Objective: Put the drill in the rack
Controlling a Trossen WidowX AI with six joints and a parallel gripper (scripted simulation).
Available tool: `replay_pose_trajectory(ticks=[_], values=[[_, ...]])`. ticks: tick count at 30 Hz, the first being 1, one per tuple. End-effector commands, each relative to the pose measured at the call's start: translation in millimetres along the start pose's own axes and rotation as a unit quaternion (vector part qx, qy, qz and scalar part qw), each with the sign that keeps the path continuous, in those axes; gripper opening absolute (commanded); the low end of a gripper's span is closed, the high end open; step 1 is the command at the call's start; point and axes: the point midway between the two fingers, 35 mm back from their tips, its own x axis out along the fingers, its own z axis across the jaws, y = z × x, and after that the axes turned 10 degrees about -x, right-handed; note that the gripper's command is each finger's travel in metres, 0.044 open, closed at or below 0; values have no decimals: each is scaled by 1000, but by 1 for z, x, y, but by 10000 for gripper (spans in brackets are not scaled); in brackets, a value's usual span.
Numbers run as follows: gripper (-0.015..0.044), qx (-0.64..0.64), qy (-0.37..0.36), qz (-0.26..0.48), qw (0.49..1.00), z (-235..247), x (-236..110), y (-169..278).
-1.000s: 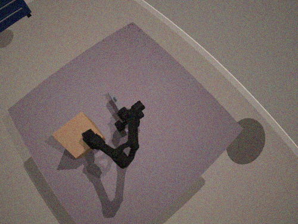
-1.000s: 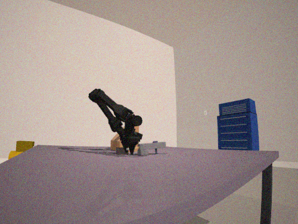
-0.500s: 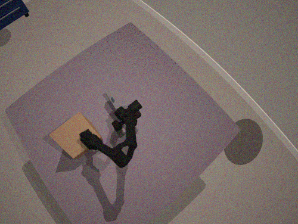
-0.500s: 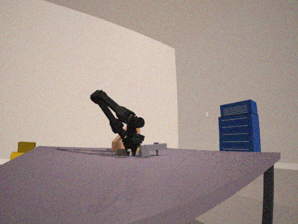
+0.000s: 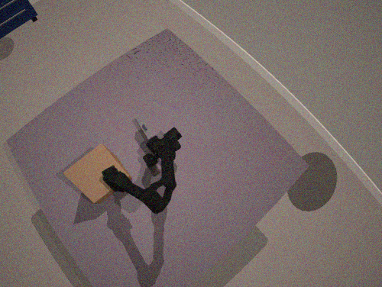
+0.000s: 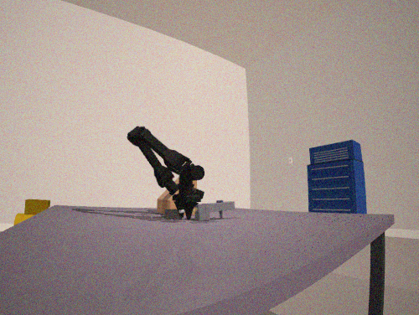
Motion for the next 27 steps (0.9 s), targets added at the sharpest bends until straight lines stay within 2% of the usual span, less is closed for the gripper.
replay_pose_trajectory(ticks=[1,11,18,27], values=[[309,0,0,0,1000,0,0,0],[46,0,0,0,1000,0,0,0],[0,0,0,0,1000,0,0,0],[0,0,-2,-1,1000,3,-3,0]])
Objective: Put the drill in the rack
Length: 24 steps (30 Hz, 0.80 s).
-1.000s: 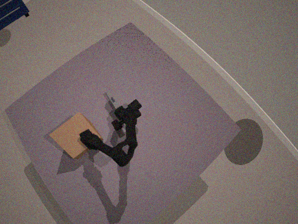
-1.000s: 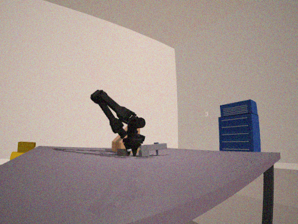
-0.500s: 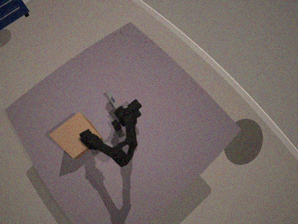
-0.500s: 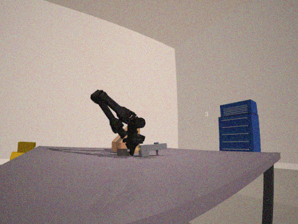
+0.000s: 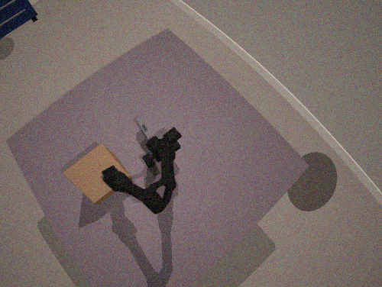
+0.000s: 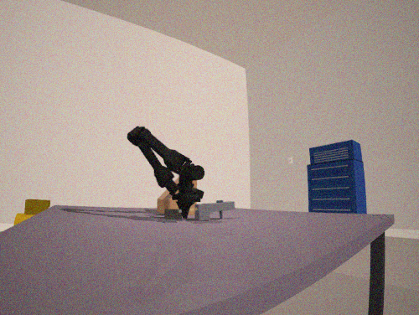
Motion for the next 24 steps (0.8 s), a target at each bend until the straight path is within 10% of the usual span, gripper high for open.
replay_pose_trajectory(ticks=[1,24], values=[[0,1,2,-1,1000,0,-2,0],[0,1,1,0,1000,5,-1,23]])
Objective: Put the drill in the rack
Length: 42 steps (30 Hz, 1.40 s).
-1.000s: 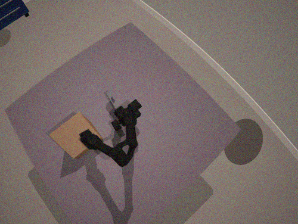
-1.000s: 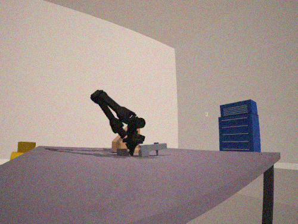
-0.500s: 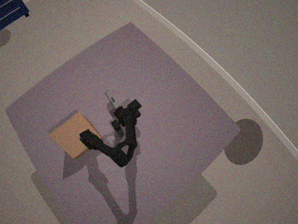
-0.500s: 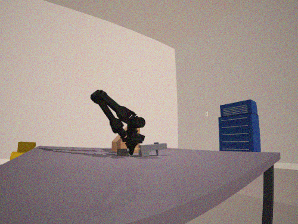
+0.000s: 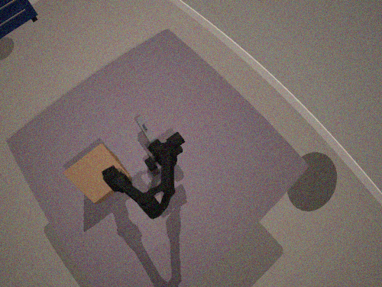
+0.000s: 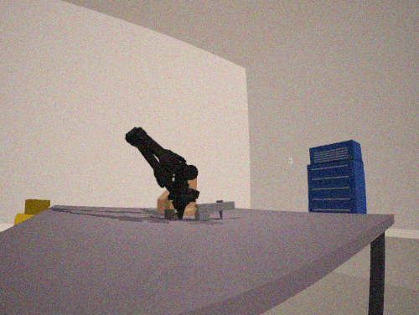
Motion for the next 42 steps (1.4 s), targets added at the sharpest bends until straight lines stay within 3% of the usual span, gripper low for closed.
replay_pose_trajectory(ticks=[1,28,42], values=[[0,-1,3,1,1000,0,-1,5],[0,-1,3,2,1000,7,0,48],[0,-1,3,1,1000,10,-6,44]])
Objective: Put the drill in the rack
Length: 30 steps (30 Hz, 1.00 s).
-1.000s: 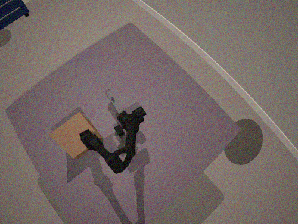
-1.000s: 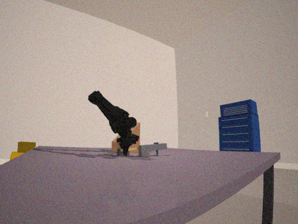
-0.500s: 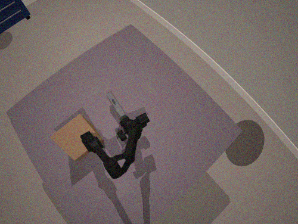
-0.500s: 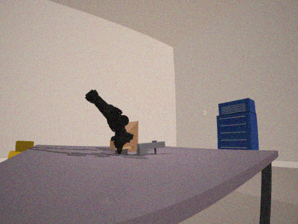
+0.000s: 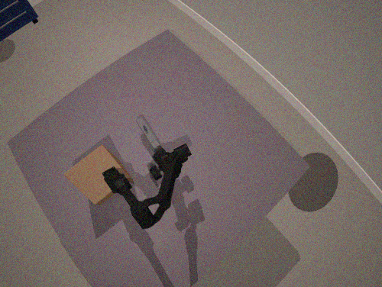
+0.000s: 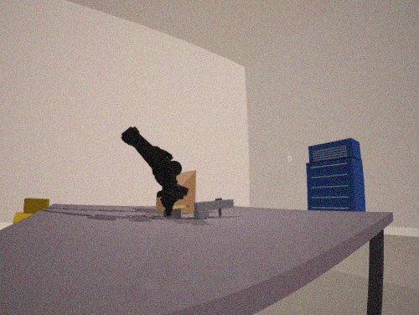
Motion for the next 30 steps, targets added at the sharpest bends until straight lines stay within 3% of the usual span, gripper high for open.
replay_pose_trajectory(ticks=[1,30], values=[[0,3,3,-1,1000,0,-3,0],[0,3,3,-1,1000,4,-17,-5]])
